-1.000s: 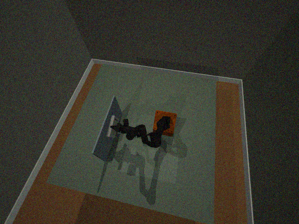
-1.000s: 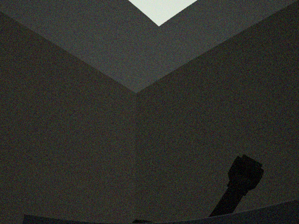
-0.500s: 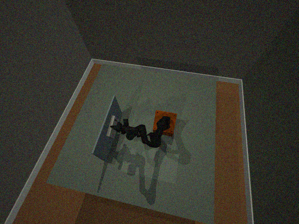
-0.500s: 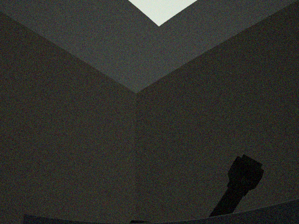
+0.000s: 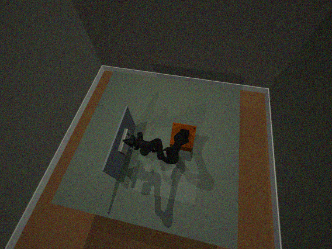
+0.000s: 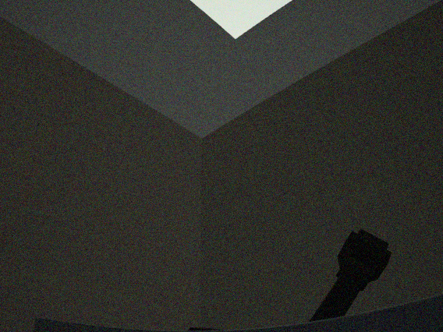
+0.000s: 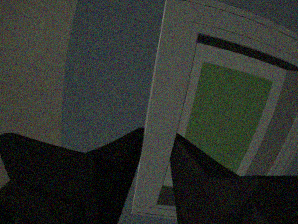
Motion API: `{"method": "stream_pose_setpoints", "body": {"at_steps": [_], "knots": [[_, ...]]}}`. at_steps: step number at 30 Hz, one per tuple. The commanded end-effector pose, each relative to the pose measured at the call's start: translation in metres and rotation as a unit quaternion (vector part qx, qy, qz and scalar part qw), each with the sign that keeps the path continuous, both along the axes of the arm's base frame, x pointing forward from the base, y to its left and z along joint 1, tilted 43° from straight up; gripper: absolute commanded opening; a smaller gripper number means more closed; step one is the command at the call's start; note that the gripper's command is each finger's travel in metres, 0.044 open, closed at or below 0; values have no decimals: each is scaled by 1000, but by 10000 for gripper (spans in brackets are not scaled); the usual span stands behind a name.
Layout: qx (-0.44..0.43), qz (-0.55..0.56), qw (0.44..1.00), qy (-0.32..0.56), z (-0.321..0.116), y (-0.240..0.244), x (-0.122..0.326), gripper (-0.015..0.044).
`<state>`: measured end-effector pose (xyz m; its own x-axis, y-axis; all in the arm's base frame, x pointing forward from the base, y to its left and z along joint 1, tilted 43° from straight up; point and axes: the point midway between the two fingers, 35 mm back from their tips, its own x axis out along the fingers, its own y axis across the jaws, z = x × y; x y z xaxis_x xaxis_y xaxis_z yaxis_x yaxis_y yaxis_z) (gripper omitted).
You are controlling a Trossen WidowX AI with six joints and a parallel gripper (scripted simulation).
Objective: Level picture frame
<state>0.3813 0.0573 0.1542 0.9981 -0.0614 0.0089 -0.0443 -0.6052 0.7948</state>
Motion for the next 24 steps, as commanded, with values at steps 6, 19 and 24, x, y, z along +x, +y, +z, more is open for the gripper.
{"method": "stream_pose_setpoints", "body": {"at_steps": [6,19,24], "knots": [[26,2,1000,-2,0,0,0,0],[60,2,998,-5,-1,0,0,0],[57,1,998,-4,0,0,0,79]]}}
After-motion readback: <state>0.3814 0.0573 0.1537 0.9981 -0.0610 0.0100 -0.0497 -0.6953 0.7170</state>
